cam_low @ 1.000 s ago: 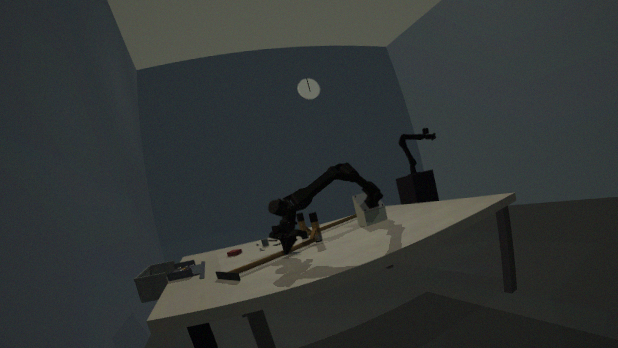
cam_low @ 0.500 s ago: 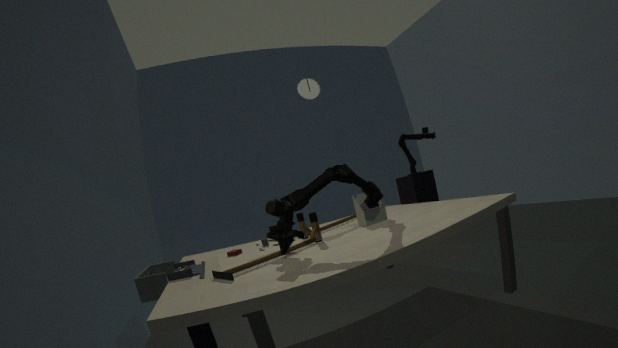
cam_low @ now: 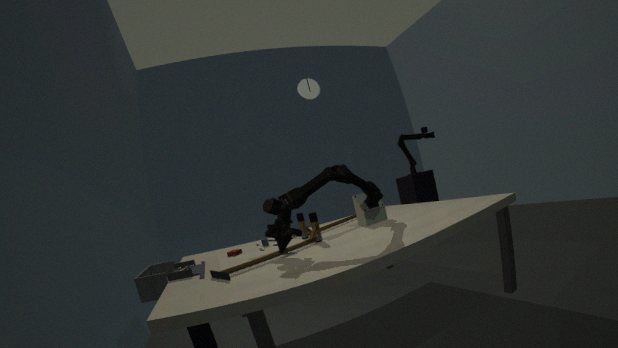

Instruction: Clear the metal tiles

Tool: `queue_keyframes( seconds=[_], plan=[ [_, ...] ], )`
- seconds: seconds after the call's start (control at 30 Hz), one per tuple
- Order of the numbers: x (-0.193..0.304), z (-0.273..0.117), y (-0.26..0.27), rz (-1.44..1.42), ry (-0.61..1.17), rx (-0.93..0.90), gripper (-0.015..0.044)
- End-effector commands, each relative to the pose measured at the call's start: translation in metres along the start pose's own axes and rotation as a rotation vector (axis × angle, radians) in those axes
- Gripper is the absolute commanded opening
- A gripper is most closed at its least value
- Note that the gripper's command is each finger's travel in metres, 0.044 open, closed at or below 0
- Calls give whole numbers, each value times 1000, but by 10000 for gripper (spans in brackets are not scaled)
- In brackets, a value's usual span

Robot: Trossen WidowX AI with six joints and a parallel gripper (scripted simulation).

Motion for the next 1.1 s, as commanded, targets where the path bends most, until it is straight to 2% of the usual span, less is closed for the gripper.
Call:
queue_keyframes(
  seconds=[0.0,0.6,1.07],
  plan=[
    [-10,-16,0,-8,-8,0,0],
    [-36,-80,0,-8,-8,0,0],
    [-29,-110,12,63,65,20,0]
  ],
)
Point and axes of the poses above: the point midway between the two fingers, 35 mm back from their tips, its own z axis out along the fingers, its own y axis across the jaws, x = y × z, the point moved 3 cm from there along -z, back along the fingers, and after that the axes turned 2 degrees about -z, right-handed, at the moved point
